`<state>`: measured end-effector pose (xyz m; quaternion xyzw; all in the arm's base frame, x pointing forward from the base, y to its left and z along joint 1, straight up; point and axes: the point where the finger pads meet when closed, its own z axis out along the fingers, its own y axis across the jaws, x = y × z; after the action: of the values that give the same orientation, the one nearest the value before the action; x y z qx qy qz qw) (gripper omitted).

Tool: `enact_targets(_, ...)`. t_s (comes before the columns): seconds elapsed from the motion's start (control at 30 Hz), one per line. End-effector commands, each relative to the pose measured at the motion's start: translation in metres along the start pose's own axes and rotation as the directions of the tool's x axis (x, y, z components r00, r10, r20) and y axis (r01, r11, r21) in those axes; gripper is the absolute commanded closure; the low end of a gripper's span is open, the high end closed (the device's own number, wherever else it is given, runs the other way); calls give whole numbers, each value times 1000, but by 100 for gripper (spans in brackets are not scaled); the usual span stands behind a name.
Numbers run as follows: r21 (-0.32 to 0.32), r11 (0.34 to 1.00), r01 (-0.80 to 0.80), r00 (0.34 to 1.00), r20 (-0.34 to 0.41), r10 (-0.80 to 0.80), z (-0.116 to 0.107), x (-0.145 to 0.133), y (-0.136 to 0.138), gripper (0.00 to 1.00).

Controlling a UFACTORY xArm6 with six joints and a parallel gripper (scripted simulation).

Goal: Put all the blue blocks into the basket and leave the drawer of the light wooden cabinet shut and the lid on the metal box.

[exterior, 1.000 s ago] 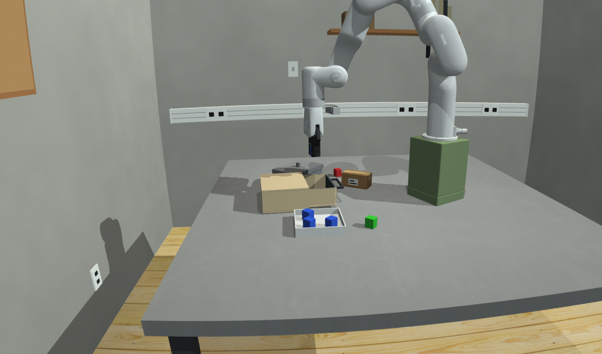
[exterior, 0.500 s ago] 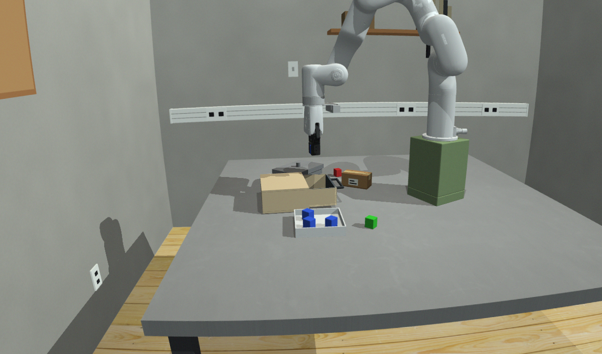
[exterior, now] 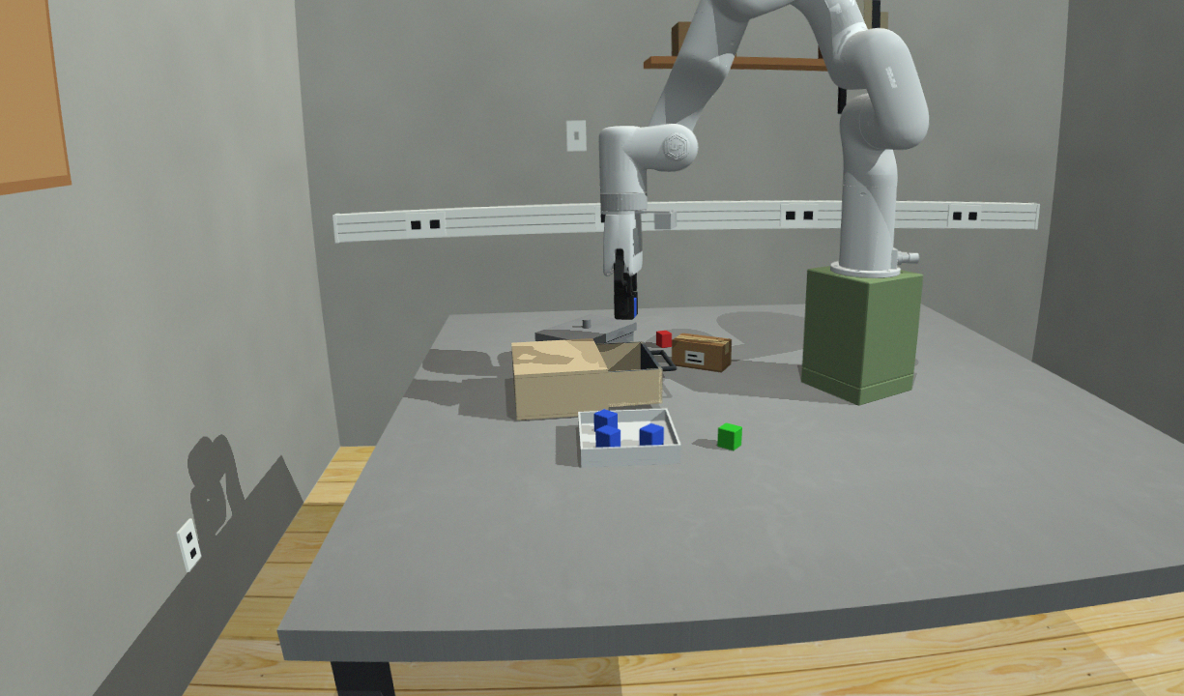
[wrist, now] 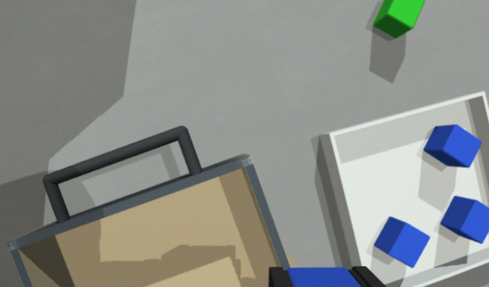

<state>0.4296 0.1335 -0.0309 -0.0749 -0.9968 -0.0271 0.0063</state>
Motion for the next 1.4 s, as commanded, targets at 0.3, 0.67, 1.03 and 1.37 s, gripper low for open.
enact_targets(0.3, 41, 874, -483, 875, 47, 482, 5, 47, 94, 100)
enact_targets(0.67, 40, 871, -489, 872, 47, 488, 5, 48, 95, 100)
enact_targets(1.03, 40, 871, -489, 872, 47, 488, 5, 48, 95, 100)
enact_targets(1.37, 40, 871, -489, 872, 47, 488, 6, 48, 95, 100)
